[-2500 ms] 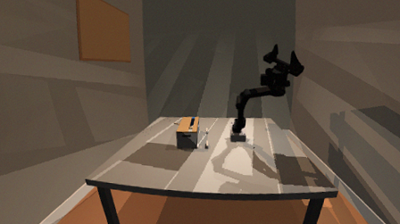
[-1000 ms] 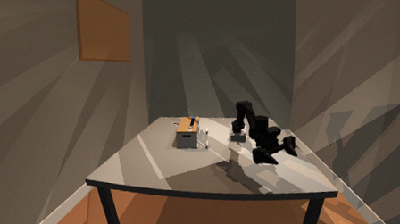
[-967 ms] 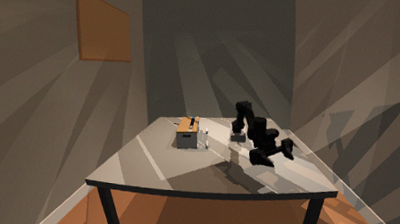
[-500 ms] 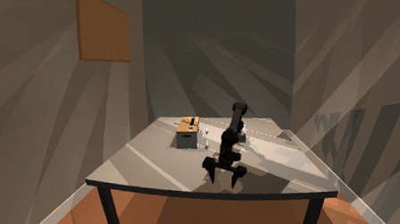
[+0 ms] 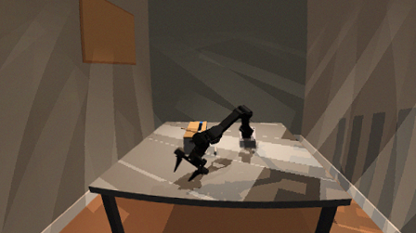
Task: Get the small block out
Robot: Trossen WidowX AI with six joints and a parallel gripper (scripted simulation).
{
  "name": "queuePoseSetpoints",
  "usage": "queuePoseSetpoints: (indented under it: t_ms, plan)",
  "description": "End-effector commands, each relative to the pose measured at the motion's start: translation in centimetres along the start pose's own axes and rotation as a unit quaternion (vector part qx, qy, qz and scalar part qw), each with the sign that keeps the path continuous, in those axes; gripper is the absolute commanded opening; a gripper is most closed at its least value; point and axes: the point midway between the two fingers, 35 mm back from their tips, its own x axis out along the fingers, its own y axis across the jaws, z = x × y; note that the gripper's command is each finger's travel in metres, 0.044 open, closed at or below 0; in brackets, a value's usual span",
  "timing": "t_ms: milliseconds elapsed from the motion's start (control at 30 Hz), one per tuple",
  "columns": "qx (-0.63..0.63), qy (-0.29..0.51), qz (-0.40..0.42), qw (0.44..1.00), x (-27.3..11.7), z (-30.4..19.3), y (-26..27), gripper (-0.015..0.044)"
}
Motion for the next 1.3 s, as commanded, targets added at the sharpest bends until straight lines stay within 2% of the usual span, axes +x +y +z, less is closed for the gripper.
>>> queuePoseSetpoints:
  t_ms: [0,400,667,800,867,933,1167,1267]
  plan:
    - [-0.023,0.080,-0.016,0.996,-1.0,-6.5,-3.6,0.0400]
    - [-0.051,0.286,-0.025,0.957,-9.3,-23.1,-11.6,0.0400]
    - [-0.081,0.368,0.042,0.925,-16.5,-31.9,-13.2,0.0400]
    - [-0.083,0.395,0.083,0.911,-21.0,-35.8,-13.1,0.0400]
    - [-0.071,0.406,0.073,0.908,-21.9,-36.0,-13.5,0.0400]
    - [-0.043,0.434,0.056,0.898,-24.5,-37.0,-14.0,0.0400]
    - [-0.018,0.437,0.155,0.886,-28.5,-41.1,-10.5,0.0400]
    - [0.010,0.412,0.228,0.882,-31.8,-43.3,-7.4,0.0400]
